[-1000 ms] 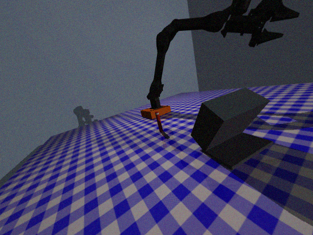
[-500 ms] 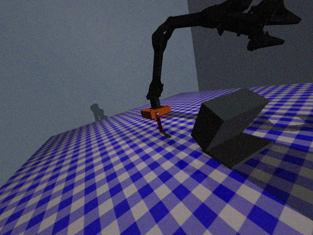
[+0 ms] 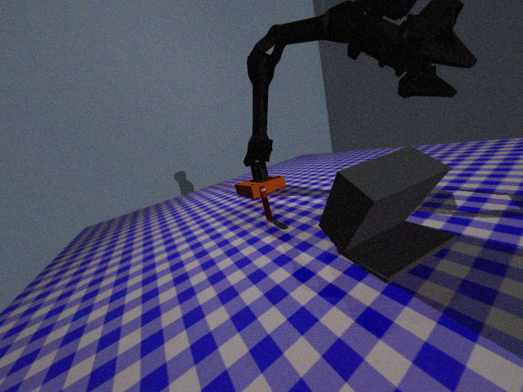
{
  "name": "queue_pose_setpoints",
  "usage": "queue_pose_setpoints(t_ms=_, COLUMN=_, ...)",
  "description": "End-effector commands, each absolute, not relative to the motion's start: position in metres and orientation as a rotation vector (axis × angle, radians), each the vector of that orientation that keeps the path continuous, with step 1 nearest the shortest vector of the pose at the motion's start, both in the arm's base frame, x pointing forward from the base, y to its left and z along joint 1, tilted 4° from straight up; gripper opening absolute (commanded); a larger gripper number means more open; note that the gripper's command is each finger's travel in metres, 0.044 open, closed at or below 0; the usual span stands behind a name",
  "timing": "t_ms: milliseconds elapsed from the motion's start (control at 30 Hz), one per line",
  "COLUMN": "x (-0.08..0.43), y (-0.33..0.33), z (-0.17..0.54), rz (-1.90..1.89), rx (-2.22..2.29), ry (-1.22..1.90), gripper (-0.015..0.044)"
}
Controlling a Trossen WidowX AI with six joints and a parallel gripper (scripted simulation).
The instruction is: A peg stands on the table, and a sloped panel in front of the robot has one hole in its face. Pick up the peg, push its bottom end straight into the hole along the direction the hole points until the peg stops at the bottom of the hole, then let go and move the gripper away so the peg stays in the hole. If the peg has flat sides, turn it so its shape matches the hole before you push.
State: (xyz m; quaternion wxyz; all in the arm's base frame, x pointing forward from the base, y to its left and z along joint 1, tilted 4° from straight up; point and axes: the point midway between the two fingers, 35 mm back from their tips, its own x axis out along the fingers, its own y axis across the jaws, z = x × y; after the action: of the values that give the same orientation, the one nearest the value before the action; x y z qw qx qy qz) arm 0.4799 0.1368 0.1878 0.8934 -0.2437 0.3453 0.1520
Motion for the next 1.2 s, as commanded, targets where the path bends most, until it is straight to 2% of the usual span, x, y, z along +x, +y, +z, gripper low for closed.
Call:
queue_pose_setpoints(t_ms=0, x=0.476, y=0.118, z=0.182, rz=0.299, rx=-0.500, ry=0.757, gripper=0.0440)
queue_pose_setpoints(t_ms=533, x=0.445, y=0.023, z=0.146, rz=0.203, rx=-0.438, ry=0.996, gripper=0.0440)
queue_pose_setpoints(t_ms=1167, x=0.381, y=-0.065, z=0.114, rz=0.111, rx=-0.297, ry=1.257, gripper=0.0440)
